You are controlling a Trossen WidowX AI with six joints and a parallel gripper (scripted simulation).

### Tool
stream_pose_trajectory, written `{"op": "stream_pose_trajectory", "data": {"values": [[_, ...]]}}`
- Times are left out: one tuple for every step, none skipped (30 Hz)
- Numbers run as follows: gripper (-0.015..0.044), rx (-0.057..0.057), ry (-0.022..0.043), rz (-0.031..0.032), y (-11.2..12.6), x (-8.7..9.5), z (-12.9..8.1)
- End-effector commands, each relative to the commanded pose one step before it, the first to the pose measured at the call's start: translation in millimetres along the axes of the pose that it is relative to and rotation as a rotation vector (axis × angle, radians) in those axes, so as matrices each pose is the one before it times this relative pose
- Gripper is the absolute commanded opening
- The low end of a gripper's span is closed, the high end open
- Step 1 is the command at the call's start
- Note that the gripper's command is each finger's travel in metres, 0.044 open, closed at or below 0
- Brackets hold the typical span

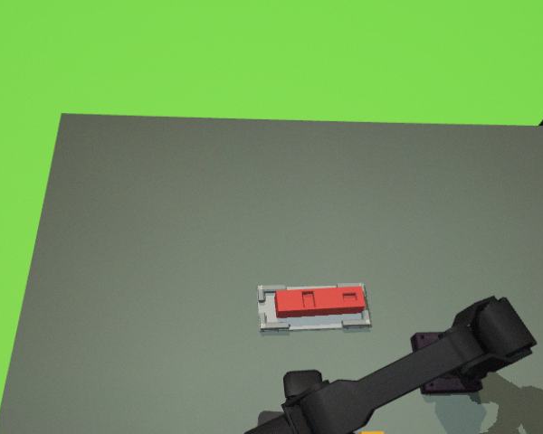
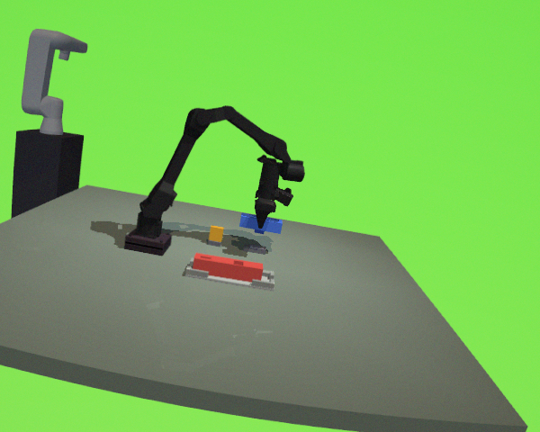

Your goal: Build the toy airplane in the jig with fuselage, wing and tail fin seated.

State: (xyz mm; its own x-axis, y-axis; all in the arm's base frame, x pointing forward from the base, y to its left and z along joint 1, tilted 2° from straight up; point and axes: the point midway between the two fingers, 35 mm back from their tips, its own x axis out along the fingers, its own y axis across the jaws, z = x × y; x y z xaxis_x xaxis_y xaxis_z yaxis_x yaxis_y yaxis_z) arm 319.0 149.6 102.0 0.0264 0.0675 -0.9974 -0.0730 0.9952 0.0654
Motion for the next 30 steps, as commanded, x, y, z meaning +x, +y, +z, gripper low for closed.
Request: {"op": "stream_pose_trajectory", "data": {"values": [[0.0000,0.0139,-0.01531,-0.00449,-0.07,-14.74,1.31],[0.0000,-0.0001,-0.00005,-0.00037,0.04,-3.12,-0.08],[0.0000,0.0000,0.00005,-0.00042,0.03,-3.13,-0.12],[0.0000,0.0000,0.00006,-0.00042,0.02,-3.13,-0.16],[0.0000,0.0001,0.00014,-0.00046,0.01,-3.11,-0.20],[0.0000,0.0001,0.00017,-0.00047,0.00,-3.11,-0.23],[0.0000,0.0001,0.00018,-0.00047,-0.02,-3.11,-0.27],[0.0000,0.0001,0.00018,-0.00048,-0.03,-3.11,-0.30],[0.0000,0.0001,0.00018,-0.00048,-0.04,-3.11,-0.34],[0.0000,0.0001,0.00019,-0.00048,-0.06,-3.11,-0.37],[0.0000,0.0001,0.00019,-0.00048,-0.07,-3.11,-0.40],[0.0000,0.0001,0.00019,-0.00048,-0.09,-3.10,-0.44],[0.0000,0.0001,0.00020,-0.00048,-0.10,-3.11,-0.47],[0.0000,0.0001,0.00020,-0.00048,-0.11,-3.11,-0.50],[0.0000,0.0001,0.00020,-0.00049,-0.13,-3.11,-0.54],[0.0000,0.0001,0.00021,-0.00049,-0.14,-3.09,-0.57],[0.0000,0.0001,0.00017,-0.00039,-0.12,-2.47,-0.48],[0.0000,0.0001,0.00010,-0.00023,-0.08,-1.48,-0.30],[0.0000,0.0000,0.00003,-0.00008,-0.03,-0.49,-0.10],[0.0000,0.0000,0.00000,0.00000,0.00,0.00,0.00],[0.0000,0.0012,-0.00004,-0.00015,-0.27,0.03,0.06],[0.0000,0.0035,-0.00013,-0.00046,-0.80,0.09,0.17],[0.0000,0.0059,-0.00022,-0.00077,-1.33,0.15,0.29],[0.0000,0.0083,-0.00030,-0.00108,-1.86,0.21,0.41],[0.0000,0.0106,-0.00039,-0.00139,-2.39,0.27,0.53],[0.0000,0.0129,-0.00047,-0.00168,-2.89,0.33,0.64],[0.0000,0.0140,-0.00051,-0.00183,-3.14,0.36,0.71],[0.0000,0.0142,-0.00051,-0.00185,-3.17,0.37,0.73],[0.0000,0.0142,-0.00051,-0.00185,-3.16,0.38,0.74],[0.0000,0.0142,-0.00050,-0.00184,-3.16,0.38,0.76]]}}
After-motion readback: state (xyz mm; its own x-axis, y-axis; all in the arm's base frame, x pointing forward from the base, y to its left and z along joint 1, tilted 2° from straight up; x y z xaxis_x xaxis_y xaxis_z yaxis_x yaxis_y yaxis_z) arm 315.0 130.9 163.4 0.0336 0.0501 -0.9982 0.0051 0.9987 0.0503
